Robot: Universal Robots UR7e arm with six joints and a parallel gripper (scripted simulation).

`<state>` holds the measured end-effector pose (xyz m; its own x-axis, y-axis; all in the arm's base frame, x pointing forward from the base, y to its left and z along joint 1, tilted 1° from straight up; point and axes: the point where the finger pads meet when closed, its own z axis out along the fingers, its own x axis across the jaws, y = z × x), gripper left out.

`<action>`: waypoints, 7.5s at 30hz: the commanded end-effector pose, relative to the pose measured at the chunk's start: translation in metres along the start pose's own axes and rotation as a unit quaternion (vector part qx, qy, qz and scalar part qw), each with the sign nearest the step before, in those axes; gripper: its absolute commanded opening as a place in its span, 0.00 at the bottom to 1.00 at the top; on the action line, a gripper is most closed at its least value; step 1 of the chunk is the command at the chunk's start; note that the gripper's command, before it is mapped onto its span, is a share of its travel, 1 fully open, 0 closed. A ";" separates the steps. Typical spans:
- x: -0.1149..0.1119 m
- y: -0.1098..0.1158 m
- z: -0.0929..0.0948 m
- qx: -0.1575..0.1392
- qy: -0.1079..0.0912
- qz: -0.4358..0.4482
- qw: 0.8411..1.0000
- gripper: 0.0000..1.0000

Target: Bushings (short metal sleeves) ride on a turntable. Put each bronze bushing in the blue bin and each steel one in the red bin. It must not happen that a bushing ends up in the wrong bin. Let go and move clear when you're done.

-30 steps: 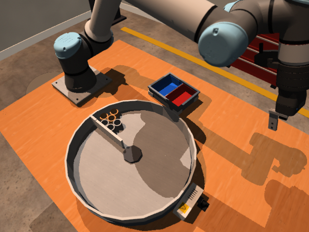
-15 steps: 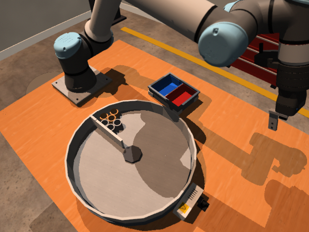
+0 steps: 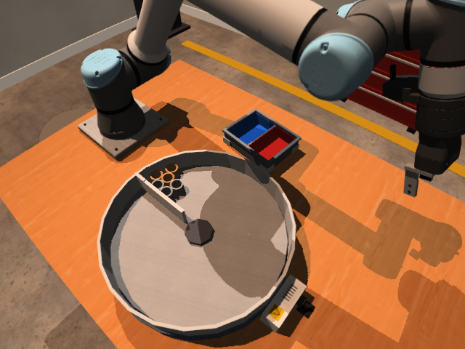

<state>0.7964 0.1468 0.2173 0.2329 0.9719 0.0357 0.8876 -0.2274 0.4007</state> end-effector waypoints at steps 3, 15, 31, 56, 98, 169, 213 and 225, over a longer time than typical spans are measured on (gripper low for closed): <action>0.000 0.001 -0.001 -0.001 0.000 0.000 1.000 1.00; 0.000 0.001 -0.001 -0.001 0.000 0.000 1.000 1.00; 0.000 0.001 -0.001 -0.001 0.000 0.000 1.000 1.00; 0.000 0.001 -0.001 -0.001 0.000 0.000 1.000 1.00; -0.041 -0.051 -0.066 -0.001 0.000 0.000 1.000 1.00; -0.182 -0.227 -0.284 0.104 -0.005 0.006 0.995 1.00; -0.182 -0.227 -0.284 0.207 -0.010 0.011 0.978 1.00; -0.182 -0.227 -0.284 0.207 -0.010 0.011 0.978 1.00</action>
<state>0.4398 0.0394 0.3799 0.2578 0.9660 0.0205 0.9662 -0.2577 -0.0064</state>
